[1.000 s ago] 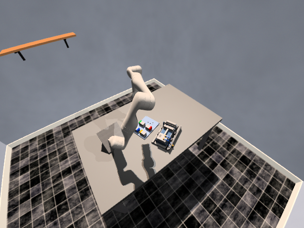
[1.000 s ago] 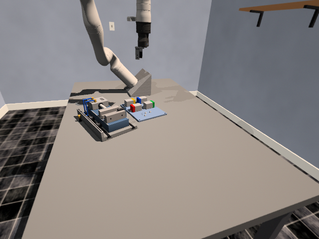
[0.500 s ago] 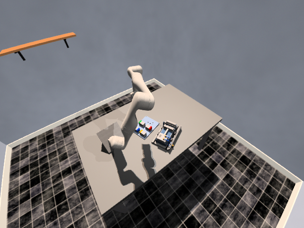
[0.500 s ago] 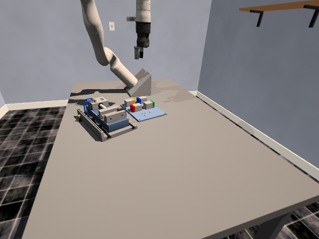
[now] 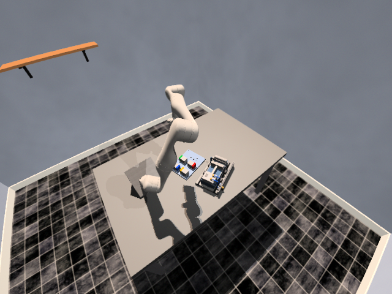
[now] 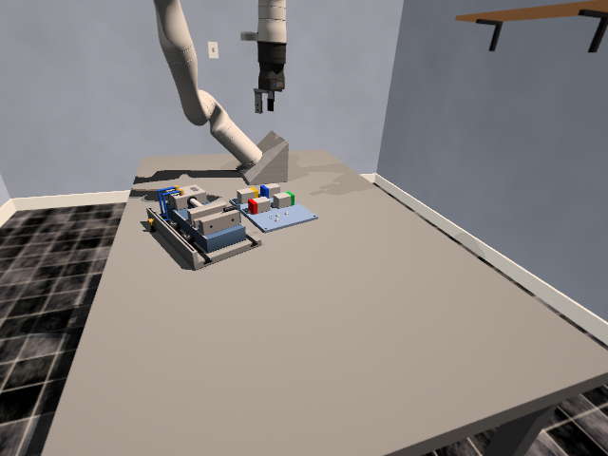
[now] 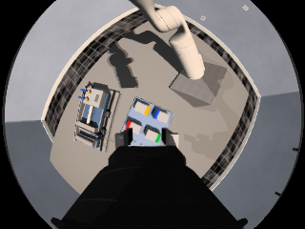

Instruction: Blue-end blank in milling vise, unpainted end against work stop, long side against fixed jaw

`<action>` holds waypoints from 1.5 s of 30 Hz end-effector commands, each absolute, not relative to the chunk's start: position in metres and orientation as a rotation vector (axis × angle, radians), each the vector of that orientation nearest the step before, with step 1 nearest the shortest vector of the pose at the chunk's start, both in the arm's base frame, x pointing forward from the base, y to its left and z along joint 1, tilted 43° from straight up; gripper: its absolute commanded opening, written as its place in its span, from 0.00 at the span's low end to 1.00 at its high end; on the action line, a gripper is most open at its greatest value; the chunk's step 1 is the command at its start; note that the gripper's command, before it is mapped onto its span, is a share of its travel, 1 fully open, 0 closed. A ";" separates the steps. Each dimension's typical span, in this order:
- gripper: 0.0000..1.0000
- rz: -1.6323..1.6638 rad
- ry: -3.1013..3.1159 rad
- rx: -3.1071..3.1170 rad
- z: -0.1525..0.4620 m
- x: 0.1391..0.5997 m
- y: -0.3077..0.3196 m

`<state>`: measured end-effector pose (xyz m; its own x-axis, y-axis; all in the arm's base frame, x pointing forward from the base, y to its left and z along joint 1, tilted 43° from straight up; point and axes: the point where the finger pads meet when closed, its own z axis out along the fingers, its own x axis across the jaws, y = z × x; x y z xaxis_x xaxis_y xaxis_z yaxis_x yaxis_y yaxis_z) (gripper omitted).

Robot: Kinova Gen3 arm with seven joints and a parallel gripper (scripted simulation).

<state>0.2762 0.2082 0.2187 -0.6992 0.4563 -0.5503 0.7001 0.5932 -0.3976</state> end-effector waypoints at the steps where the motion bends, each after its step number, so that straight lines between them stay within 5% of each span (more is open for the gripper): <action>1: 1.00 -0.839 2.412 0.962 0.219 0.276 0.209; 45: 1.00 -0.601 1.927 1.576 0.220 0.276 0.210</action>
<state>0.2762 0.2087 0.2187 -0.1544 0.7175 -0.6792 0.9776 0.2106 0.0004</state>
